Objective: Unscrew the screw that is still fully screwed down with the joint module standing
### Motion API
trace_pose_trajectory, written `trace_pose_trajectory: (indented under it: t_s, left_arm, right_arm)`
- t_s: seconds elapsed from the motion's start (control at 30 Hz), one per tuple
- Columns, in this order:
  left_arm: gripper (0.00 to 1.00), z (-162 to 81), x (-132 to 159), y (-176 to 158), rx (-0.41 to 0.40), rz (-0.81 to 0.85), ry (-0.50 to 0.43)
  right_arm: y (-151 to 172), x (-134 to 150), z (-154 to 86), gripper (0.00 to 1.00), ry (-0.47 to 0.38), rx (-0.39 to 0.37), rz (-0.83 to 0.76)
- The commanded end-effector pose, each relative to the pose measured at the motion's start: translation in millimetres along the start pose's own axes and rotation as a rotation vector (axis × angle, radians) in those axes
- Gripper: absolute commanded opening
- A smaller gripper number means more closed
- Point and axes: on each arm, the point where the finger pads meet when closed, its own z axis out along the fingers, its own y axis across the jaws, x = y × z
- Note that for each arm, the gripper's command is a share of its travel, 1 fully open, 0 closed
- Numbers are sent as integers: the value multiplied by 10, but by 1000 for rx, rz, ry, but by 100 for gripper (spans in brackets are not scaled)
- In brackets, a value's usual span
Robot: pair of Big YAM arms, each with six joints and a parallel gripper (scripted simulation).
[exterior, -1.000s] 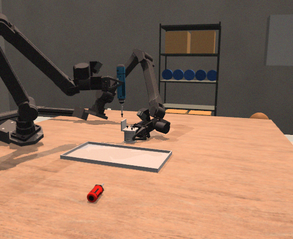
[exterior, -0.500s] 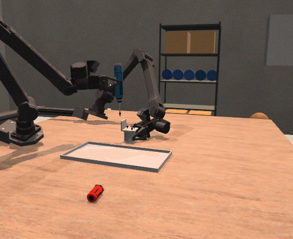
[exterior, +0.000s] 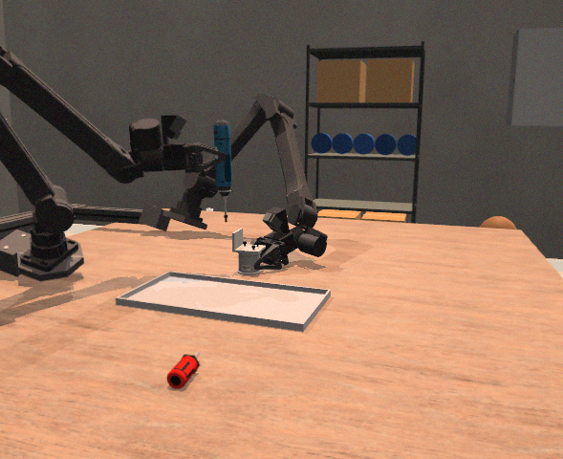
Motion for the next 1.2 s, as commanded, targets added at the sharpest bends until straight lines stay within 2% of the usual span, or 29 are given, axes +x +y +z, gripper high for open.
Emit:
trace_pose_trajectory:
  t_s: [0.0, 0.1, 0.17, 0.3, 0.37, 0.47, 0.67, 1.03, 1.17]
  left_arm:
    - [59, -31, -45, 78, -11, 17, -1]
    - [59, -31, -45, 78, -11, 17, -1]
    - [59, -31, -45, 78, -11, 17, -1]
    - [59, -31, -45, 78, -11, 17, -1]
    - [59, -31, -45, 78, -11, 17, -1]
    - [59, -31, -45, 78, -11, 17, -1]
    - [59, -31, -45, 78, -11, 17, -1]
    - [59, -31, -45, 78, -11, 17, -1]
    - [59, -31, -45, 78, -11, 17, -1]
  right_arm:
    - [35, -152, -72, 42, -35, -12, 2]
    - [29, -162, -109, 42, -39, -10, 4]
    - [8, -271, -70, 42, -58, -2, 12]
    - [33, -148, -183, 42, -32, -13, 0]
    - [-16, -369, -78, 42, -79, 6, 23]
    - [-26, -402, -67, 42, -87, 10, 27]
    - [27, -171, -205, 42, -40, -11, 5]
    - [-2, -292, -172, 42, -65, 0, 17]
    - [33, -131, -258, 42, -31, -15, 5]
